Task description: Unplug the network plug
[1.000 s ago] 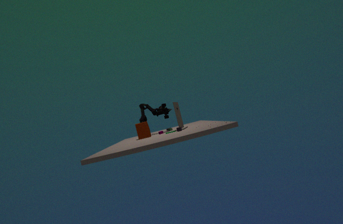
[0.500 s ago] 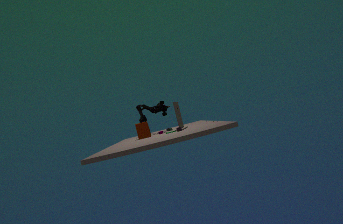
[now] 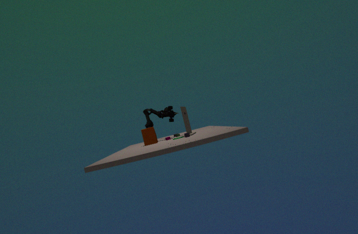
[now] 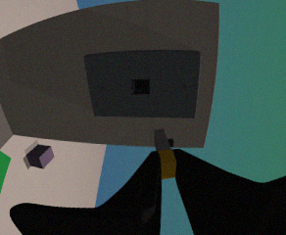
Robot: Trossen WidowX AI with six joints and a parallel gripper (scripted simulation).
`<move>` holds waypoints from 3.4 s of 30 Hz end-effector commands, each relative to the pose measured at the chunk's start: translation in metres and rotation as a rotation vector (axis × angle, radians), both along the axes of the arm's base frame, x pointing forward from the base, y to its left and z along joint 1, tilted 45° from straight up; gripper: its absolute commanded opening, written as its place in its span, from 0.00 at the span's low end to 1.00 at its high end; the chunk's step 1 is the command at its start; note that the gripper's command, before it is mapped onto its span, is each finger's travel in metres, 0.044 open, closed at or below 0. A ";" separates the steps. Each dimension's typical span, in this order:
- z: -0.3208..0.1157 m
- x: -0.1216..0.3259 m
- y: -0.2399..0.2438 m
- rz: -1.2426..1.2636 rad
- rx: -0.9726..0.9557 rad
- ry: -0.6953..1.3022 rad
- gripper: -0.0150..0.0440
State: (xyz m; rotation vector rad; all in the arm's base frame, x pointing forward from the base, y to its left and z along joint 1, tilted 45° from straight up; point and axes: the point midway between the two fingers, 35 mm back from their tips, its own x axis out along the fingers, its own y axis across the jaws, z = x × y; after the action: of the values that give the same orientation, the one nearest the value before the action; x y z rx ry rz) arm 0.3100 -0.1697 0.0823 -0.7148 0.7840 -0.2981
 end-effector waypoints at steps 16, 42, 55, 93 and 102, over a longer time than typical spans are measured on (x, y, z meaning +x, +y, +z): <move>-0.065 0.006 0.014 0.228 0.126 0.146 0.25; -0.142 -0.008 0.048 0.553 0.347 0.220 0.25; -0.170 -0.021 0.068 0.696 0.467 0.188 0.25; -0.204 -0.017 0.099 0.721 0.492 0.179 0.25; -0.211 -0.016 0.107 0.721 0.493 0.178 0.25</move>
State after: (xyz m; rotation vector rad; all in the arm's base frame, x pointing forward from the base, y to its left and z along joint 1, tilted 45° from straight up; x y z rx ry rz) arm 0.2942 -0.0644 -0.1262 -0.5161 0.6747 0.6053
